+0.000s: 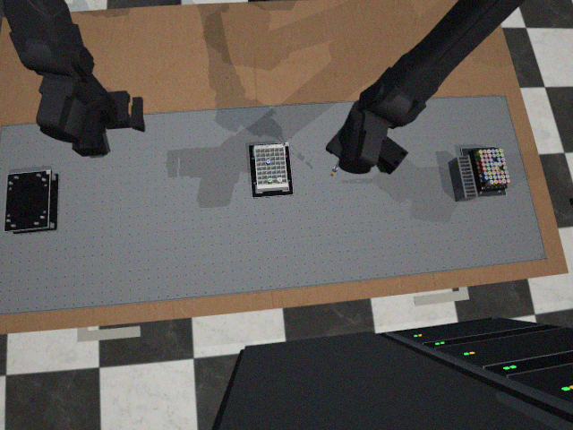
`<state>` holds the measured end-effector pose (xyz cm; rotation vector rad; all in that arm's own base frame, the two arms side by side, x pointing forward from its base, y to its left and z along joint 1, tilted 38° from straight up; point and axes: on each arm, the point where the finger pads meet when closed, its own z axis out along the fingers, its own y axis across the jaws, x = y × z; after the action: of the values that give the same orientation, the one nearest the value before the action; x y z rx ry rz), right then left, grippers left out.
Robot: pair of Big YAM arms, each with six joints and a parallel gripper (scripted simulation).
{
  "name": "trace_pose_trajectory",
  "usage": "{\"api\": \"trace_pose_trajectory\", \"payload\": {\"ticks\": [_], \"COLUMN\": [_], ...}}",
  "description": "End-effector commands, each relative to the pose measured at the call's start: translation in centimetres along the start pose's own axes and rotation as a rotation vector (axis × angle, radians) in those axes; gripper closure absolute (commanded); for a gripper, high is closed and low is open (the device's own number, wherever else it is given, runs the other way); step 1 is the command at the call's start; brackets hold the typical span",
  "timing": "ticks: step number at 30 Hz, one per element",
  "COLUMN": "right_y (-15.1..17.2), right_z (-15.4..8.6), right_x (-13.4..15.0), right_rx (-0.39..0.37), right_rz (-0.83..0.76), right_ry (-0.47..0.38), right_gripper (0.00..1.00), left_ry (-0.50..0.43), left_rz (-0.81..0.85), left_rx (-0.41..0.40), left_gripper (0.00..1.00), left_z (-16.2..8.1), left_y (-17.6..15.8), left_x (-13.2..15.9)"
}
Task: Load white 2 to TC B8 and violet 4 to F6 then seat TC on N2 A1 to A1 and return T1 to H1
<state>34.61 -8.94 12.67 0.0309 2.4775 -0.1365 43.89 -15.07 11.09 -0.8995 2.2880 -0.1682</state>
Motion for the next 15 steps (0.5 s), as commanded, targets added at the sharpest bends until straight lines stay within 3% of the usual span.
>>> {"api": "trace_pose_trajectory", "payload": {"ticks": [1, 15], "right_y": [-0.2, -0.2], "right_z": [-0.4, -0.4], "right_x": [-0.9, -0.9], "right_rx": [0.006, 0.006], "right_rz": [0.002, 0.002], "right_ry": [-0.017, -0.017], "right_gripper": [0.00, 0.00], "left_ry": [0.005, 0.007], "left_rz": [0.000, 0.000], "left_rx": [0.004, 0.001], "left_gripper": [0.91, 0.91], "left_z": [-0.2, -0.3], "left_y": [-1.4, -2.9], "left_x": [0.5, 2.4]}}
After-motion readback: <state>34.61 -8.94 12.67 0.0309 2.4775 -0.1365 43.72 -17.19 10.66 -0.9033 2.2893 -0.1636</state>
